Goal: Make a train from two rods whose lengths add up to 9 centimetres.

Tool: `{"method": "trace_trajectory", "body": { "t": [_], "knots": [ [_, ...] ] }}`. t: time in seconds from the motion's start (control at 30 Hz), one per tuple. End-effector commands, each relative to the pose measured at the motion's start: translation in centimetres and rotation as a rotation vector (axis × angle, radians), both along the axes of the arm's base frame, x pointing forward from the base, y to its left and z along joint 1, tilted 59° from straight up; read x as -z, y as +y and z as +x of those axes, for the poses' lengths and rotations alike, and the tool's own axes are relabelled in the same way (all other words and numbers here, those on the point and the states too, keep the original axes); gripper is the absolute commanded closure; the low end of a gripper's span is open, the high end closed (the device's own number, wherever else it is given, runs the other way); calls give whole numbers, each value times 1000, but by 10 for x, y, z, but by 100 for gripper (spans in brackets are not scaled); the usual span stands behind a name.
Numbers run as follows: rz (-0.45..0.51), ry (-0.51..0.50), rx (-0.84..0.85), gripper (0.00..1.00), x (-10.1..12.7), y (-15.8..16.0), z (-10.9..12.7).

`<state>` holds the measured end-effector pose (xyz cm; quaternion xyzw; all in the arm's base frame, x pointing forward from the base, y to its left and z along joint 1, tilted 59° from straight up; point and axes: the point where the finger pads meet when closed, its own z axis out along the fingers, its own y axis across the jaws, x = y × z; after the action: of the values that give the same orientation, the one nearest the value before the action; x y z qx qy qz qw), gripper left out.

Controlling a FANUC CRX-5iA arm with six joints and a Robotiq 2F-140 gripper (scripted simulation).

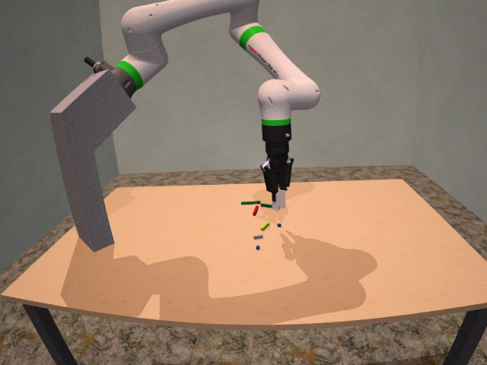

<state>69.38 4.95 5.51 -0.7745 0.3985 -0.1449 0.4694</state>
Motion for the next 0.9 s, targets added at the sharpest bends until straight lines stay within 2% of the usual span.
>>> {"method": "trace_trajectory", "body": {
  "t": [0.0, 0.87],
  "knots": [
    [0, 0, 0, 85, 0, 0, 0],
    [0, 0, 0, 85, 2, 2, 2]
  ]
}}
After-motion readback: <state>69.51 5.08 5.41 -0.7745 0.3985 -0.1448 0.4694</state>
